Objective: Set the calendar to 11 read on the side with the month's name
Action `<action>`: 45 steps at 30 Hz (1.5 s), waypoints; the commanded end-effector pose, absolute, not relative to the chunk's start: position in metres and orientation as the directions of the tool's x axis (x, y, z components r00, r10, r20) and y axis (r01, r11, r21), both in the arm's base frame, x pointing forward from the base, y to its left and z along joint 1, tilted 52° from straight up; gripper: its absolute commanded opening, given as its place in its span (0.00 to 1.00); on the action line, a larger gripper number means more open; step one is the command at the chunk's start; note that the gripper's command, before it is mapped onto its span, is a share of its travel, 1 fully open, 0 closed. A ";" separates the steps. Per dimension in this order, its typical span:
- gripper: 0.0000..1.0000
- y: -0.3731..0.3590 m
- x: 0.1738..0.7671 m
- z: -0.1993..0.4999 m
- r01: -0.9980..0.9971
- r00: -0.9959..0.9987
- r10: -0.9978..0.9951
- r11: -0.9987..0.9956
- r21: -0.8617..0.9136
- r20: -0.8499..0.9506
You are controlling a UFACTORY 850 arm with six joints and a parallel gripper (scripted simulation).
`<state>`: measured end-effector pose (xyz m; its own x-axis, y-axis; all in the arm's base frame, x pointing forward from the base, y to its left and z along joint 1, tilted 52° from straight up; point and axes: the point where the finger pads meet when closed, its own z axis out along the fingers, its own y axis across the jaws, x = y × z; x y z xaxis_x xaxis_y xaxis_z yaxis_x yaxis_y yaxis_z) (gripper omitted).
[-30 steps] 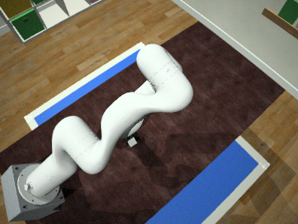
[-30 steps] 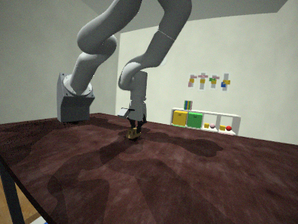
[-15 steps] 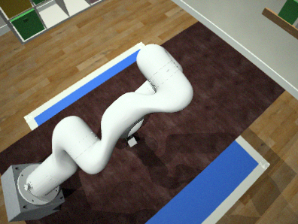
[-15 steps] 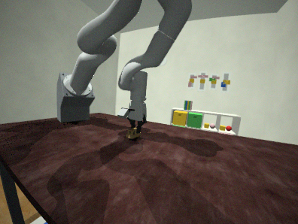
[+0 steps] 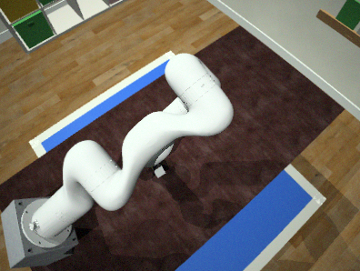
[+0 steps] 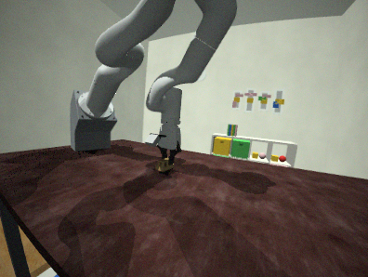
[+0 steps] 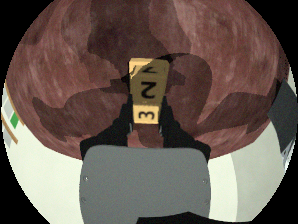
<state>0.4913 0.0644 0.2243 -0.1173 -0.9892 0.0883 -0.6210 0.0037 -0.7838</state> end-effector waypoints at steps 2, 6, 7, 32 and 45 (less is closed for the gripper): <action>0.29 0.066 0.485 0.229 -0.621 -0.117 -0.989 0.004 -0.784 0.088; 0.29 0.069 0.465 0.245 -0.621 -0.117 -0.989 0.004 -0.784 0.088; 0.29 0.071 0.458 0.250 -0.621 -0.117 -0.989 0.004 -0.784 0.088; 0.29 0.079 0.414 0.286 -0.621 -0.117 -0.989 0.004 -0.784 0.088; 0.29 0.079 0.424 0.295 -0.634 -0.040 -0.980 -0.127 -0.763 0.196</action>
